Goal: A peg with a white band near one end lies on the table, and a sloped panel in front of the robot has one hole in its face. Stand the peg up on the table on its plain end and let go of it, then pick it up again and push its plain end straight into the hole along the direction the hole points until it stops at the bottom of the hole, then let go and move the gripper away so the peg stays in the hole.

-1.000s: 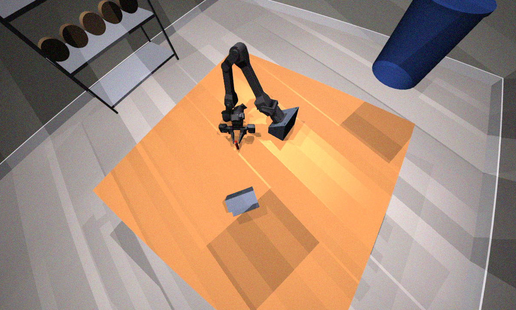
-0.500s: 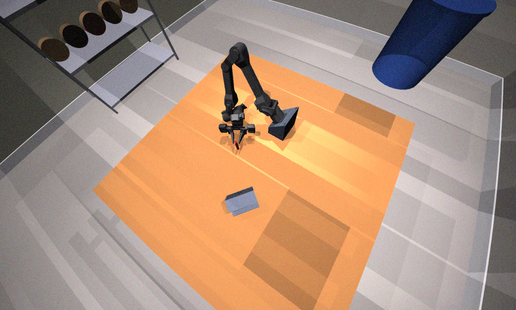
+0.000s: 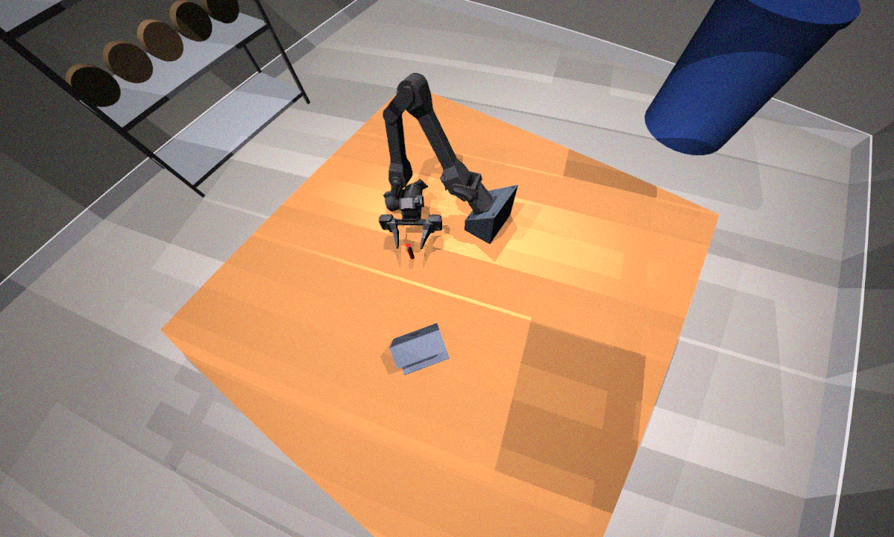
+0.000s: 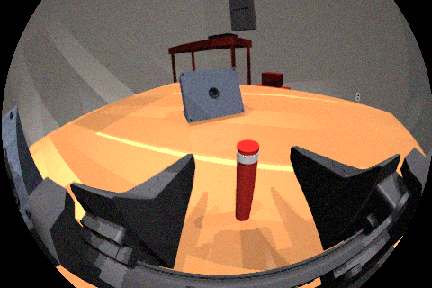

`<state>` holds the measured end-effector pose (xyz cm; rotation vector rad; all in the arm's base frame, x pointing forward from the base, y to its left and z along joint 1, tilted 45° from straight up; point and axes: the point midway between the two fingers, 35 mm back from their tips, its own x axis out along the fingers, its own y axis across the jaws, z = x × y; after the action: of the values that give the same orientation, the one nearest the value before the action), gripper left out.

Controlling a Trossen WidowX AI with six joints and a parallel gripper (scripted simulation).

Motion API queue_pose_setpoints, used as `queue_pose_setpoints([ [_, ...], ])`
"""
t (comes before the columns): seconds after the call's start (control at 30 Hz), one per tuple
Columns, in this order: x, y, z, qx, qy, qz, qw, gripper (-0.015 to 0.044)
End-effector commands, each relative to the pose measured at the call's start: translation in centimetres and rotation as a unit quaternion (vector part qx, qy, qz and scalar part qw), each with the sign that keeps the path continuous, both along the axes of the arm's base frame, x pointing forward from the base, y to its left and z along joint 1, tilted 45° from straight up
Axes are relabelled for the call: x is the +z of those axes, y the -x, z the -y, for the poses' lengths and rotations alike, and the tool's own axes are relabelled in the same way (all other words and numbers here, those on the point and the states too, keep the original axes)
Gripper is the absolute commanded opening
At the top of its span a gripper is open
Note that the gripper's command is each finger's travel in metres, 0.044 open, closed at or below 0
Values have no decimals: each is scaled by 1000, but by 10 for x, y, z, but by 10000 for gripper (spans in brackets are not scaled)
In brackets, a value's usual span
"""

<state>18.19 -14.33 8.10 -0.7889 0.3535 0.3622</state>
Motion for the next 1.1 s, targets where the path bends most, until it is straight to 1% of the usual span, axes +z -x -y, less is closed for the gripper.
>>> queue_pose_setpoints([
  [0.0, 0, 0, 0, 0, 0, 0, 1000, 419],
  [0.03, 0, 0, 0, 0, 0, 0, 1000, 440],
  [0.27, 4, -3, -3, 2, 1, -5, 1000, 440],
  [0.53, 58, -24, -48, 12, 10, -31, 999, 440],
  [0.8, 111, -19, -107, 1, 1, -2, 1000, 440],
  [0.93, 115, -18, -112, -1, -3, 1, 1000, 440],
  [1.07, 106, -20, -108, -24, -27, -45, 998, 440],
])
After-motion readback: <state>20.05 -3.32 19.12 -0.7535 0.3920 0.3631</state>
